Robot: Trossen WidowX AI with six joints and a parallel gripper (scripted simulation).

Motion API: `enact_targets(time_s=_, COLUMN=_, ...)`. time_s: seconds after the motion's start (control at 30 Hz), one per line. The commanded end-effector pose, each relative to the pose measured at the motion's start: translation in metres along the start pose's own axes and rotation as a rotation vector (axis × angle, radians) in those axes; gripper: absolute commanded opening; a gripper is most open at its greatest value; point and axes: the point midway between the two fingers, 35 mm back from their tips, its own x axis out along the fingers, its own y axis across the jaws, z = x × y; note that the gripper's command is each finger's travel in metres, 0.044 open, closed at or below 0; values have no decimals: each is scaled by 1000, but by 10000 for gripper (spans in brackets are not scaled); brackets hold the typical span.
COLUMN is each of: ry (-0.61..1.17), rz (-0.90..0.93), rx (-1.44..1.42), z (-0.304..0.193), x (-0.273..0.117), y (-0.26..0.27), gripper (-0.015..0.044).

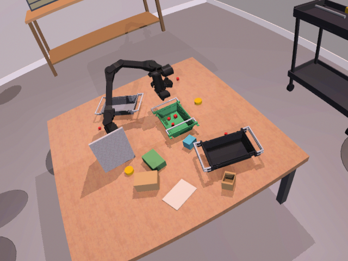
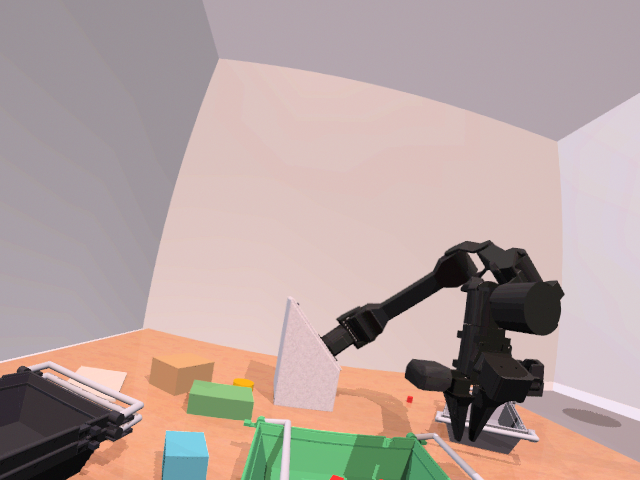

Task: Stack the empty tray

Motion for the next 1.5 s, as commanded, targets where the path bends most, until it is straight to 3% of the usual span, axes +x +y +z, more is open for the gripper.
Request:
enact_targets(time_s=0.0, ry=-2, rz=9, rx=-9, z=2, x=6, y=2, gripper=89)
enact_targets(time_s=0.4, ry=-2, rz=12, rx=-9, z=1, x=57, y=3, gripper=89)
enact_targets(time_s=1.07, ry=-2, rz=9, rx=-9, z=2, x=24, y=-32, gripper=89)
enact_targets(time_s=1.47, ry=-2, rz=9, rx=-9, z=2, x=41, y=-70, gripper=89)
